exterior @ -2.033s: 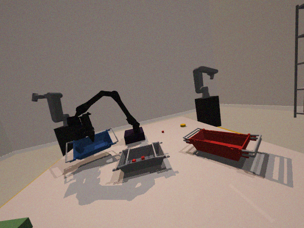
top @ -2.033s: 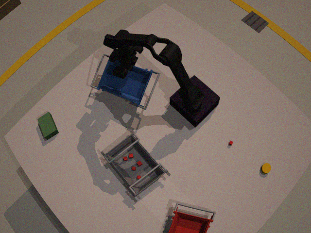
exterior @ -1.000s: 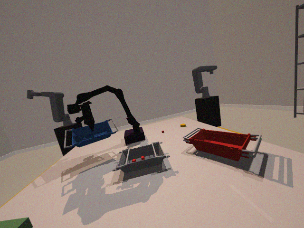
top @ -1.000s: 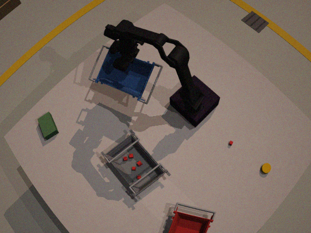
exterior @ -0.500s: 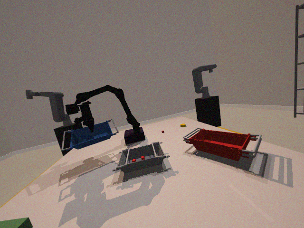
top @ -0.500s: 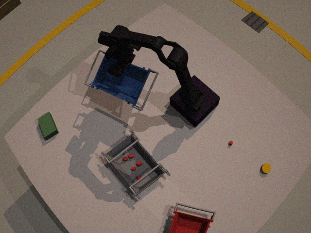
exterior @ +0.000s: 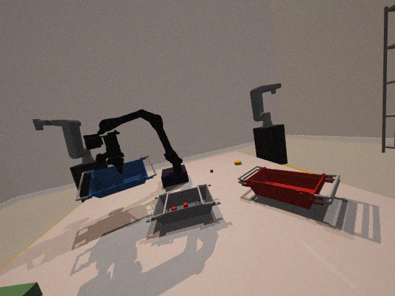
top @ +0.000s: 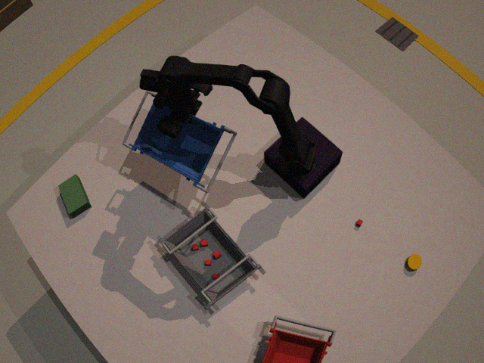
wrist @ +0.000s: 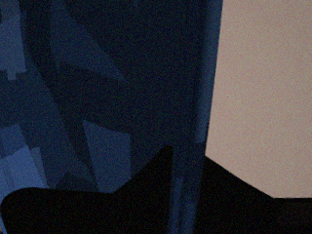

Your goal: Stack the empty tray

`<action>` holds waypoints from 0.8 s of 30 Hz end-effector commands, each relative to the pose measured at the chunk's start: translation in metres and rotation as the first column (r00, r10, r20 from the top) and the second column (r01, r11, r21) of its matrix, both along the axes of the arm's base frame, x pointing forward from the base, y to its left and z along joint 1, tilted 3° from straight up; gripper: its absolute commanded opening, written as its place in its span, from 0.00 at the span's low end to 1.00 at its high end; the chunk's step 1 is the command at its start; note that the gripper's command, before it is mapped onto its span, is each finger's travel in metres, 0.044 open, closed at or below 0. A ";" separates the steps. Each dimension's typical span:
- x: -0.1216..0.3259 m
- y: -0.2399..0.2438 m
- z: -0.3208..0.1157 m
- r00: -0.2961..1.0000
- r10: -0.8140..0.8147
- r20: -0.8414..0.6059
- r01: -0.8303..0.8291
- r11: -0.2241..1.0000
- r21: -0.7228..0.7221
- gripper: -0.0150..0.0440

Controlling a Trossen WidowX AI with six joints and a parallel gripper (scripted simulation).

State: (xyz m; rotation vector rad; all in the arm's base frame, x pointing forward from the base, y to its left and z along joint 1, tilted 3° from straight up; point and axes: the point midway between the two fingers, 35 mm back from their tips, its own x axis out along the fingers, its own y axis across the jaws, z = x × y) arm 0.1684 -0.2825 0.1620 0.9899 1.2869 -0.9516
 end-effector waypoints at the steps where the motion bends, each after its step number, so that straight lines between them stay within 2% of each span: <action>1: 0.013 0.009 0.003 1.000 -0.018 0.007 0.018 1.000 -0.003 0.25; 24: 0.079 0.068 0.006 0.995 -0.100 0.011 0.100 0.995 0.006 0.25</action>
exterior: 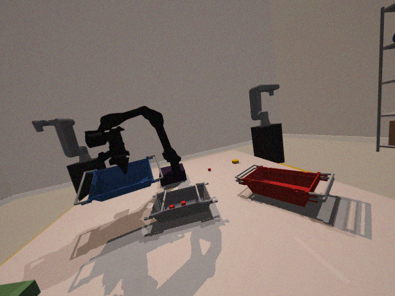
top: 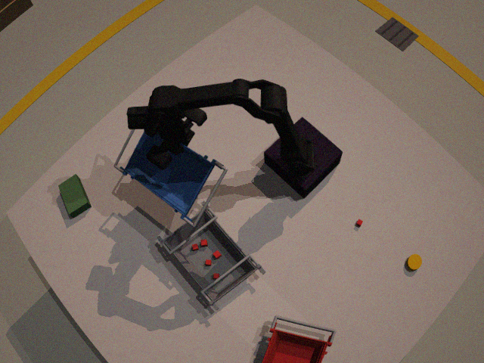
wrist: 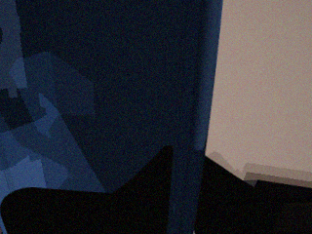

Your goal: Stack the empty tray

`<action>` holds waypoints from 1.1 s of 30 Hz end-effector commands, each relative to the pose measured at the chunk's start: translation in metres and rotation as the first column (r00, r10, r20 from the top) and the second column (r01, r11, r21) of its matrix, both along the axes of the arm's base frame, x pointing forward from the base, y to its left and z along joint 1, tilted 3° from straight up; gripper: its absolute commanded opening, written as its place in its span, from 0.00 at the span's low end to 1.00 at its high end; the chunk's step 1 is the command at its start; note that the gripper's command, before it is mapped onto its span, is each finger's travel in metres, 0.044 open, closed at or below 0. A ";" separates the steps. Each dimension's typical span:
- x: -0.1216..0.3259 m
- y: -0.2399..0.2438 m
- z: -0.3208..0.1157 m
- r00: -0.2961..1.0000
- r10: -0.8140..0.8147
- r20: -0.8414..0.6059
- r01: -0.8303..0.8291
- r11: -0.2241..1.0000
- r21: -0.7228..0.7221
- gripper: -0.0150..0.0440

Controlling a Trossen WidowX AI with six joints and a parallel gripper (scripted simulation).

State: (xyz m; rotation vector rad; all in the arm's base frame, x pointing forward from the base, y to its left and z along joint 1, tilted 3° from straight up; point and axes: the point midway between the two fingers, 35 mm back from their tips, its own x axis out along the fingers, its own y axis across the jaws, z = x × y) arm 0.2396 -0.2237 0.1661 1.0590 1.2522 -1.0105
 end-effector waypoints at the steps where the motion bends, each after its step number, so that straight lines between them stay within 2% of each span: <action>1: 0.010 0.012 0.003 1.000 -0.018 0.007 0.018 1.000 -0.001 0.25; 33: 0.068 0.119 0.007 0.991 -0.132 0.015 0.132 0.991 0.017 0.25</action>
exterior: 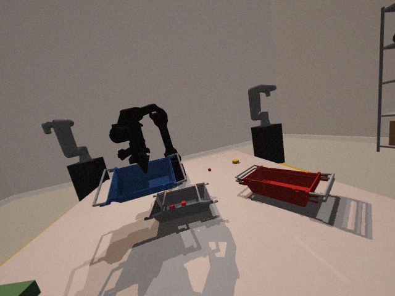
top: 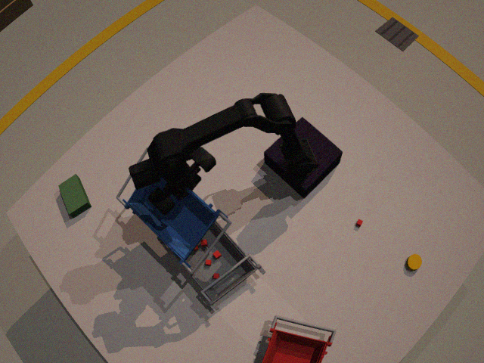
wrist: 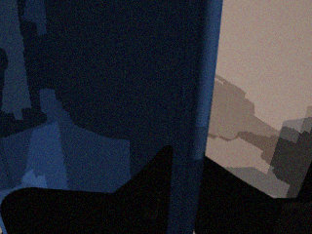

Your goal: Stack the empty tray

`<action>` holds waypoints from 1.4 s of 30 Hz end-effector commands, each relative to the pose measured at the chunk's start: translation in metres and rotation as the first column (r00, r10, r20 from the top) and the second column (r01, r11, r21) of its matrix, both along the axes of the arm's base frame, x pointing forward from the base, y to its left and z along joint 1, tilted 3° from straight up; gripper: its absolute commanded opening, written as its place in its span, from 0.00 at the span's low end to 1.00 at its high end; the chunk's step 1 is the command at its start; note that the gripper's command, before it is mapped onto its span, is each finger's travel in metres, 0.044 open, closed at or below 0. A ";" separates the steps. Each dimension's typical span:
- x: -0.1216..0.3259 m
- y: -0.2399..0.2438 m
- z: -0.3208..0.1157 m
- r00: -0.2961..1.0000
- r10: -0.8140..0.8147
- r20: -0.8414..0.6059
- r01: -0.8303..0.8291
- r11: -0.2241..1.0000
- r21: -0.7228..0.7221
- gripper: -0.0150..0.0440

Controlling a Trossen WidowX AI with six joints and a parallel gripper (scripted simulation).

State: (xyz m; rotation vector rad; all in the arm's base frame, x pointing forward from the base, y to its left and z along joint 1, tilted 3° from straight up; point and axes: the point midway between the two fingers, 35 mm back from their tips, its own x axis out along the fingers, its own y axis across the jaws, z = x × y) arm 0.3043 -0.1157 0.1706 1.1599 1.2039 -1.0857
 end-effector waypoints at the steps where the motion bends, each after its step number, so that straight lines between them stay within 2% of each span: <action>1: 0.005 0.015 0.003 1.000 -0.018 0.008 0.018 1.000 0.000 0.25; 32: 0.018 0.130 0.007 0.992 -0.128 0.016 0.127 0.992 0.025 0.25; 42: 0.018 0.133 0.007 0.991 -0.130 0.016 0.130 0.991 0.026 0.25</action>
